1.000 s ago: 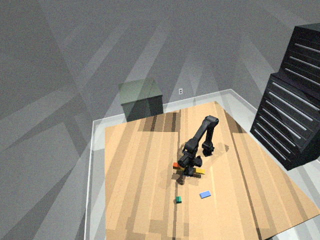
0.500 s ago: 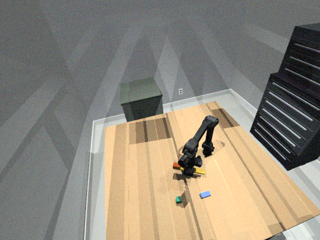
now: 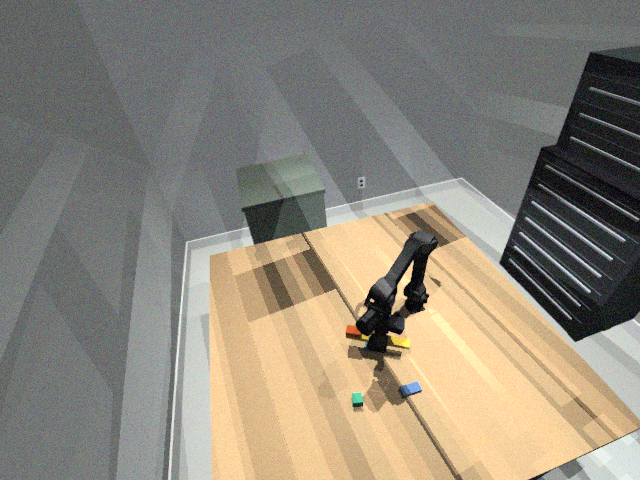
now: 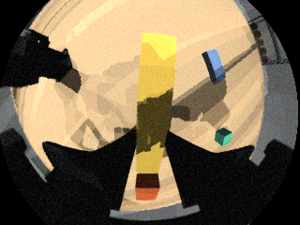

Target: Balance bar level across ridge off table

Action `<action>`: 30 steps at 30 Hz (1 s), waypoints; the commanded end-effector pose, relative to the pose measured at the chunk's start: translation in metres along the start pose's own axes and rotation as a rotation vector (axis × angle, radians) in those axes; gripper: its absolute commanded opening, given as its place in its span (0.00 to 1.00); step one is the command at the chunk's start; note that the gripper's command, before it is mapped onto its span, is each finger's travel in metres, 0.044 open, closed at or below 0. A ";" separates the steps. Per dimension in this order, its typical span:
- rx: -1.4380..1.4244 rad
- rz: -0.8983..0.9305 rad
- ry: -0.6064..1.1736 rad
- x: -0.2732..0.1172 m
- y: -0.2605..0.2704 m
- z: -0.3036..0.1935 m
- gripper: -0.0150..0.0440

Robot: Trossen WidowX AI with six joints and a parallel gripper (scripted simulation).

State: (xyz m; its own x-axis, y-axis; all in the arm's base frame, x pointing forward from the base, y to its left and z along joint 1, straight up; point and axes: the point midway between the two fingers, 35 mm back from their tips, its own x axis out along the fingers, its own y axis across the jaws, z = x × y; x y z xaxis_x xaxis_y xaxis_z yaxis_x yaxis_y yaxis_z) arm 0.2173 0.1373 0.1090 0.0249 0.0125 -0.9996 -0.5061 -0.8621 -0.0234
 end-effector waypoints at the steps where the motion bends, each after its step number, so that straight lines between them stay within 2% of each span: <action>1: 0.000 0.000 0.000 0.000 0.000 0.000 0.25; 28: 0.000 0.000 0.000 0.000 0.000 0.000 0.25; 30: 0.000 0.000 0.000 0.000 0.000 0.000 0.34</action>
State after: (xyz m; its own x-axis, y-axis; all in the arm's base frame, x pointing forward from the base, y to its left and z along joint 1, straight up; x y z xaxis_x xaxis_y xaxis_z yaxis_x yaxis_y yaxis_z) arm 0.2173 0.1373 0.1090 0.0249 0.0124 -0.9996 -0.5061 -0.8621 -0.0234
